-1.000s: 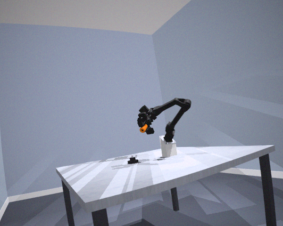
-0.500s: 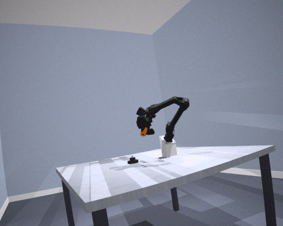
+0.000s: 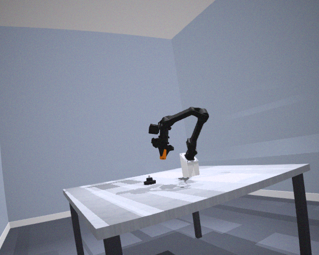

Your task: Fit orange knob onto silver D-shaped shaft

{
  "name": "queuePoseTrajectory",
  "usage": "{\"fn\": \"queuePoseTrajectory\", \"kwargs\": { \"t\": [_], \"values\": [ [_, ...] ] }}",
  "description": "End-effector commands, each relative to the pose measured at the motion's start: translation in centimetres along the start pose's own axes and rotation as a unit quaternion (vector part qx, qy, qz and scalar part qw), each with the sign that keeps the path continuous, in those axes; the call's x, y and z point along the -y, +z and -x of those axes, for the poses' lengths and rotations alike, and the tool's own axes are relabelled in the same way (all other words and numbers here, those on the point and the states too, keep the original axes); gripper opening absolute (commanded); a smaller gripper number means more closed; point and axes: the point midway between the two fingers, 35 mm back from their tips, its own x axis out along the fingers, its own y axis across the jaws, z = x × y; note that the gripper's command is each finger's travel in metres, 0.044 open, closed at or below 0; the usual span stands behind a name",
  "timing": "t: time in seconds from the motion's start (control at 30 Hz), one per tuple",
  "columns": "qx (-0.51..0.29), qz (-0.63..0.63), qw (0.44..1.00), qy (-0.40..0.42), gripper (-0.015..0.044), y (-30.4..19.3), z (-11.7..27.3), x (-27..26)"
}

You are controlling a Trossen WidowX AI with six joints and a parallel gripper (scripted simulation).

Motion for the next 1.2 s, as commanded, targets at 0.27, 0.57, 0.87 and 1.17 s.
{"fn": "queuePoseTrajectory", "kwargs": {
  "t": [0.27, 0.57, 0.87, 1.17],
  "values": [
    [0.001, 0.008, 0.988, -0.156, 0.0000, -0.1, -2.5, -0.1],
    [0.003, 0.010, 0.984, -0.175, 0.0000, 0.3, -5.3, 0.6],
    [0.005, 0.012, 0.983, -0.182, 0.0000, 0.8, -9.5, 1.8],
    [0.003, 0.013, 0.982, -0.186, 0.0000, 1.0, -13.5, 3.1]
  ]
}}
